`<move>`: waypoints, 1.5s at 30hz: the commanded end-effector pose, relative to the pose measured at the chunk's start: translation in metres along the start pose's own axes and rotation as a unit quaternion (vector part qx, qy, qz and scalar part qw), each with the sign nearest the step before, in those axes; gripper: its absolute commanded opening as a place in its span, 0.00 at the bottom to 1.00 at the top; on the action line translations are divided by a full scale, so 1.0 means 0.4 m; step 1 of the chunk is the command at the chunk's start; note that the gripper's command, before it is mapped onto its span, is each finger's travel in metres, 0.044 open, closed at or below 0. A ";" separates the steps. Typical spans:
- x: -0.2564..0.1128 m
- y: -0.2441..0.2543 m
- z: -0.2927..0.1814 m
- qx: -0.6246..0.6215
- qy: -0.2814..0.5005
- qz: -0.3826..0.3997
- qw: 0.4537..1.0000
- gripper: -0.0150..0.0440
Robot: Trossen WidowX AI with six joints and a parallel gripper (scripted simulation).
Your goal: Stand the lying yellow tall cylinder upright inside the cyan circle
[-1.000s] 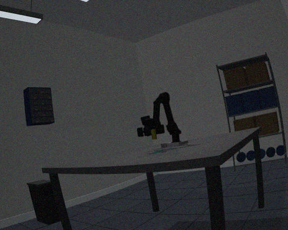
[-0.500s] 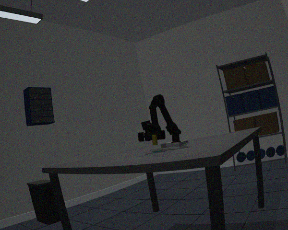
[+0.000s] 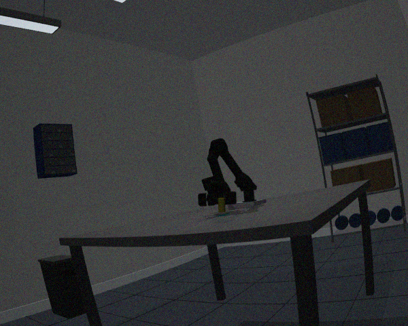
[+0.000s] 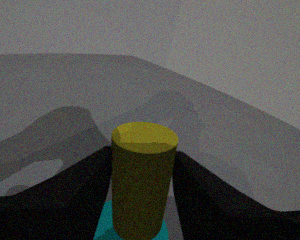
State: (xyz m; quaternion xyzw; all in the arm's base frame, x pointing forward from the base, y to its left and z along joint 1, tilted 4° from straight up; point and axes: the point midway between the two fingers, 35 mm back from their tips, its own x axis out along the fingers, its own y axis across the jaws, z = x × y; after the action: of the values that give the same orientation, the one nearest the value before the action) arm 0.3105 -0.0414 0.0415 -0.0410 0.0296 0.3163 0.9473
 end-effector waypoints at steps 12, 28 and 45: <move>0.006 0.010 -0.019 -0.003 0.006 0.001 1.000 0.48; 0.005 0.008 -0.013 -0.001 0.005 0.001 1.000 0.93; -0.019 -0.029 0.162 0.050 -0.011 -0.006 0.999 0.93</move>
State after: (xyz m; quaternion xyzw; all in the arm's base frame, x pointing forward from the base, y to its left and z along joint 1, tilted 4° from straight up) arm 0.3143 -0.0484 0.0959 0.0001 0.0350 0.3080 0.9507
